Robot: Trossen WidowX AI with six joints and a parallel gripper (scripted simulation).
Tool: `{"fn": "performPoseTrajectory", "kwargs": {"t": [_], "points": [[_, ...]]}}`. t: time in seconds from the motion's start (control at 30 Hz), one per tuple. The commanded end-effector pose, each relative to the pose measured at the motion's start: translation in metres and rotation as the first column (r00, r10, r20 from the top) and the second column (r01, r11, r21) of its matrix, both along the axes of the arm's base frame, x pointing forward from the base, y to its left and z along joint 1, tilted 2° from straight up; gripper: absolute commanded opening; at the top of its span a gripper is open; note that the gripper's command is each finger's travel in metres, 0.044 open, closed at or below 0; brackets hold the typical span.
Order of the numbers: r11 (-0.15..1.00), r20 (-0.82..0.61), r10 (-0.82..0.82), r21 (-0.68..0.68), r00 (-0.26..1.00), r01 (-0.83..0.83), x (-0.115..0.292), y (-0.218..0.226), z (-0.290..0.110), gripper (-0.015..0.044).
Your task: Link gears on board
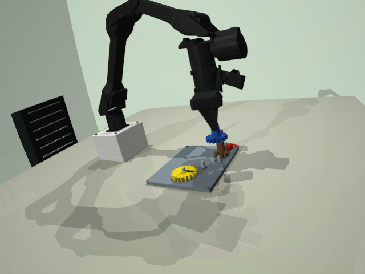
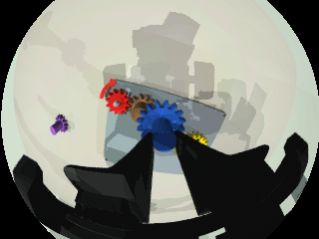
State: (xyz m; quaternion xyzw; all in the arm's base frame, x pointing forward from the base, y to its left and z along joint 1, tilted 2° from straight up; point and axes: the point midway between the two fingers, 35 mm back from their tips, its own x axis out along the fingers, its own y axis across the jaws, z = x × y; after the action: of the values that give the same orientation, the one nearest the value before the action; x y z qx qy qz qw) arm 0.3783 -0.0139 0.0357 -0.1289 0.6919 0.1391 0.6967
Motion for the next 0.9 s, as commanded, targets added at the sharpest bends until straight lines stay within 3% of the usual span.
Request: {"fn": "performPoseTrajectory", "kwargs": {"t": [0.0,0.33,0.87], "points": [[1.0,0.006,0.007,0.0,1.0,-0.007,0.0054,-0.012,-0.0037,0.0],[0.999,0.007,0.05,0.0,0.999,-0.05,0.0064,-0.0164,-0.0044,0.0],[0.878,0.012,0.478,-0.006,0.878,-0.478,0.0065,-0.0165,-0.0043,0.0]]}}
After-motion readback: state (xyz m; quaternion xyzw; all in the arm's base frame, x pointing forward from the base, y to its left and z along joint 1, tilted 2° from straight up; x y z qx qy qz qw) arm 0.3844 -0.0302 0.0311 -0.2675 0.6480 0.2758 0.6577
